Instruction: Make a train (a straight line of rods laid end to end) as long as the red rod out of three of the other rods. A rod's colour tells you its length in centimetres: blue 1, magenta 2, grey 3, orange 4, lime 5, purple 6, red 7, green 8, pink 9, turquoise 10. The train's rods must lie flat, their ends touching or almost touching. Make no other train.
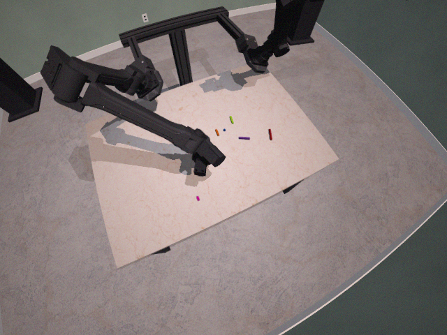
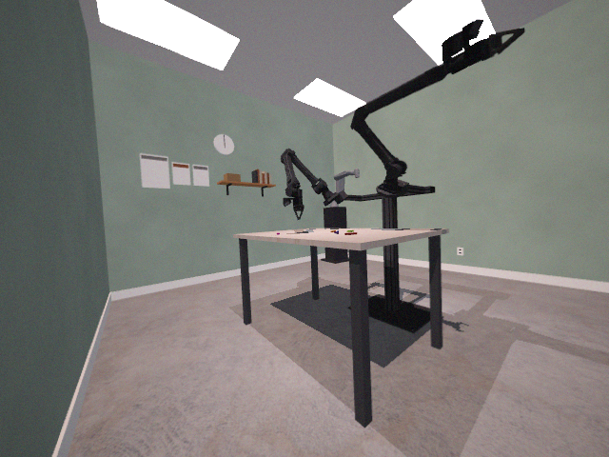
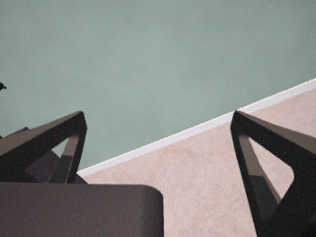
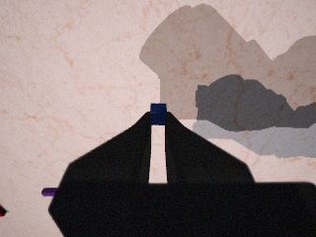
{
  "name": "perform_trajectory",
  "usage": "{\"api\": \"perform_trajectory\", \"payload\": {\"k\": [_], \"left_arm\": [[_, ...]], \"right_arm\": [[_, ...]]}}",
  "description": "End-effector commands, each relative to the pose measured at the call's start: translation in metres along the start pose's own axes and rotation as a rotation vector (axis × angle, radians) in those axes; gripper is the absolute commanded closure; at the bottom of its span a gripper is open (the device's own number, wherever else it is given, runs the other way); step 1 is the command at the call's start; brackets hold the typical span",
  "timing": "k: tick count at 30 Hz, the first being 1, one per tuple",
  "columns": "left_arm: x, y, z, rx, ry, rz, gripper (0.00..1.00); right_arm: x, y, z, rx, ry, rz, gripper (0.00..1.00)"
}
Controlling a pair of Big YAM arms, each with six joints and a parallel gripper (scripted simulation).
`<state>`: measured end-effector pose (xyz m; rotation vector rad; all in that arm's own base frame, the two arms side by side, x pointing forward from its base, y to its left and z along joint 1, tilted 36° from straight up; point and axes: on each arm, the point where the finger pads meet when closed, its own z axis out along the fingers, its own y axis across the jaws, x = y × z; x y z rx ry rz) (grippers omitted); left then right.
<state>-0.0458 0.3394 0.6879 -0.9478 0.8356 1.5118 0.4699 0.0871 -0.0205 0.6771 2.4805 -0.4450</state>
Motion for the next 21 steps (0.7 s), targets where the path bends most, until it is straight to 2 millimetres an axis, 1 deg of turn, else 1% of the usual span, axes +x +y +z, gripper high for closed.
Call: {"api": "perform_trajectory", "payload": {"k": [1, 4, 14, 16, 21], "left_arm": [[0.000, 0.005, -0.003, -0.012, 0.007, -0.004, 0.00], [0.000, 0.005, -0.003, -0.012, 0.007, -0.004, 0.00], [0.000, 0.005, -0.003, -0.012, 0.007, -0.004, 0.00], [0.000, 0.005, -0.003, -0.012, 0.007, -0.004, 0.00], [0.000, 0.005, -0.003, -0.012, 0.007, -0.004, 0.00]], "right_arm": [[-0.003, 0.000, 0.019, 0.010, 0.007, -0.008, 0.96], [-0.007, 0.003, 0.030, 0.004, 0.001, -0.003, 0.96], [-0.004, 0.000, 0.074, 0.007, 0.003, -0.006, 0.96], [-0.004, 0.000, 0.074, 0.007, 0.003, -0.006, 0.96], [-0.004, -0.001, 0.085, 0.009, 0.003, -0.007, 0.96]]}}
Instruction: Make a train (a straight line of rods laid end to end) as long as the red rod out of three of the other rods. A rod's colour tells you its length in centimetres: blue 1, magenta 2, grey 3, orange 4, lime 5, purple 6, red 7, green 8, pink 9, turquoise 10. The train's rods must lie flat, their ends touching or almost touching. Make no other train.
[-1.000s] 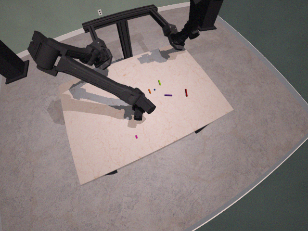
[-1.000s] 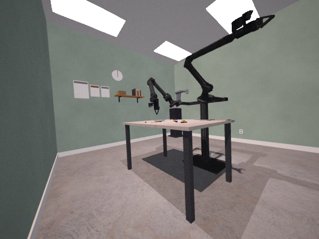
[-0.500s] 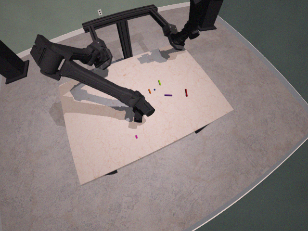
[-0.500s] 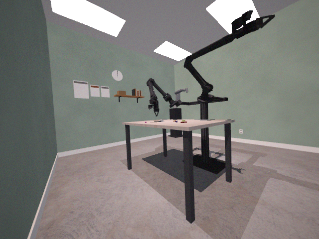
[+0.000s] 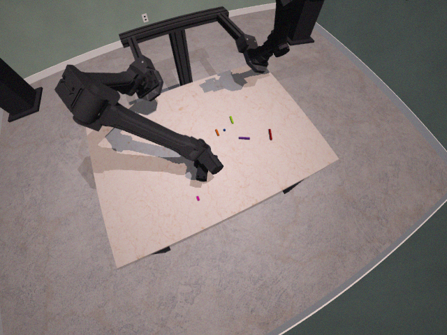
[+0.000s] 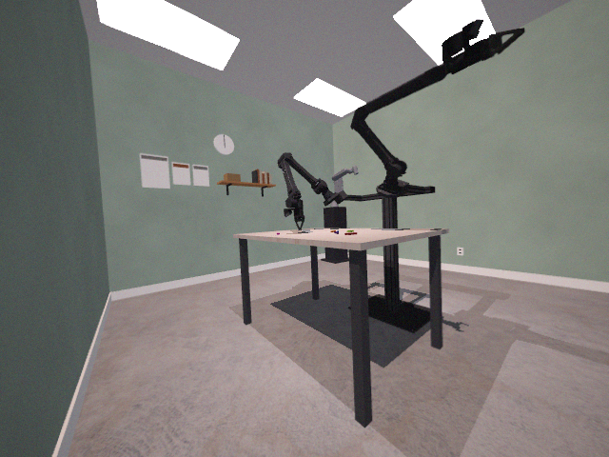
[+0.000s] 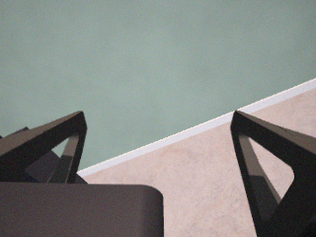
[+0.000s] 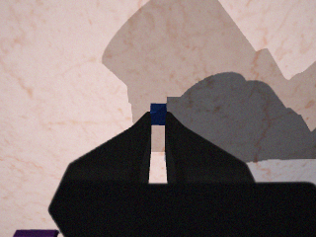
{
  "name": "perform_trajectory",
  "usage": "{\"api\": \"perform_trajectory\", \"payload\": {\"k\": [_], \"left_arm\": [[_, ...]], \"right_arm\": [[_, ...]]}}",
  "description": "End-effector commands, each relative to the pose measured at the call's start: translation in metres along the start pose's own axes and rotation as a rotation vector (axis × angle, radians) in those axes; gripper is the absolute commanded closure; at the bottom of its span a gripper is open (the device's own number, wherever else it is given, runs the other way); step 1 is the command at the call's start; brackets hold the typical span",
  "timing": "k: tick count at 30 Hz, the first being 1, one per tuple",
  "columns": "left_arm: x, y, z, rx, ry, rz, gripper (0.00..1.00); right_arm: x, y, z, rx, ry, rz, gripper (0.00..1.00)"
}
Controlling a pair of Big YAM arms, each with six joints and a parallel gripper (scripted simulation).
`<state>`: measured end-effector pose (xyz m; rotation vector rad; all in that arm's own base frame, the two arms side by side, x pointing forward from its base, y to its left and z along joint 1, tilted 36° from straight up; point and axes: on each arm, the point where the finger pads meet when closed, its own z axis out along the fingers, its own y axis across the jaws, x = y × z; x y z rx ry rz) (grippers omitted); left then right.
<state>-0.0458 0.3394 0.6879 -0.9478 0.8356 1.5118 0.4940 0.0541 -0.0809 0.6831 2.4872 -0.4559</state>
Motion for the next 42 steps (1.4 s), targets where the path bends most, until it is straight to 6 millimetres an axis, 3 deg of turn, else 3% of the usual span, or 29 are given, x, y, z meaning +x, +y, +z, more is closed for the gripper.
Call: {"api": "perform_trajectory", "payload": {"k": [1, 42], "left_arm": [[-0.0001, 0.0046, -0.0029, -0.012, 0.007, -0.004, 0.00], [-0.0001, 0.0046, -0.0029, -0.012, 0.007, -0.004, 0.00]], "right_arm": [[-0.0076, 0.0027, 0.0137, -0.001, -0.004, -0.006, 0.96], [-0.0013, -0.0017, 0.0157, 0.010, 0.008, -0.018, 0.96]]}}
